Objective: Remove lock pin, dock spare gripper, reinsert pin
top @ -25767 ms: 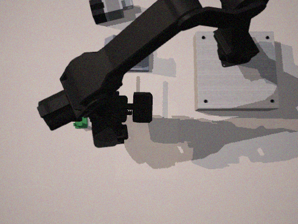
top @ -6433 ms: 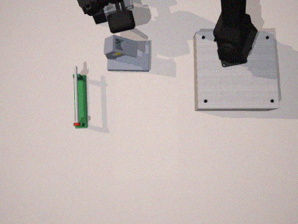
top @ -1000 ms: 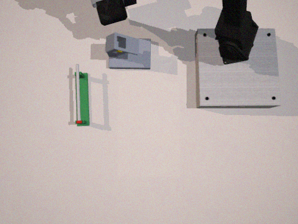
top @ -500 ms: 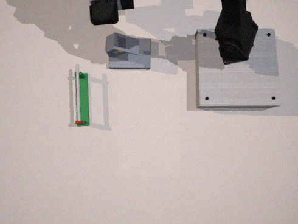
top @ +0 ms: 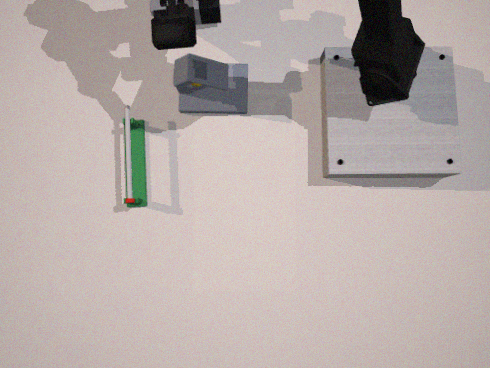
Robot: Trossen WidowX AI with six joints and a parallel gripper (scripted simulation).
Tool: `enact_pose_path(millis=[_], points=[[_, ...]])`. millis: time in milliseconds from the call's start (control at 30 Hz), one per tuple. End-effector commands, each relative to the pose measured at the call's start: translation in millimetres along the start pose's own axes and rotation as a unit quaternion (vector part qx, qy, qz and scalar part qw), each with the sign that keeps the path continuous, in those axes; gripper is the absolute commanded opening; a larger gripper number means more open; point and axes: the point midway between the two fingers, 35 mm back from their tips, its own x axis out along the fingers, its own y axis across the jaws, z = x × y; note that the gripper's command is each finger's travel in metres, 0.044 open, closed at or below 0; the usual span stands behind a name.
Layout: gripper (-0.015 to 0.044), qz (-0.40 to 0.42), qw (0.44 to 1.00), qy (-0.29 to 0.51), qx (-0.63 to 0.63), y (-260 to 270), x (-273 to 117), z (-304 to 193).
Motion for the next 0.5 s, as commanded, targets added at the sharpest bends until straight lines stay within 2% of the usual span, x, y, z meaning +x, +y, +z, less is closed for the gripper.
enact_pose_path(millis=[0,133,467], points=[[0.0000,0.001,1.000,-0.001,0.002,0.3,6.7,0.3],[0.0000,0.001,1.000,-0.001,0.002,0.4,12.0,0.0],[0.0263,-0.001,1.000,-0.002,0.000,-0.2,8.6,0.0]])
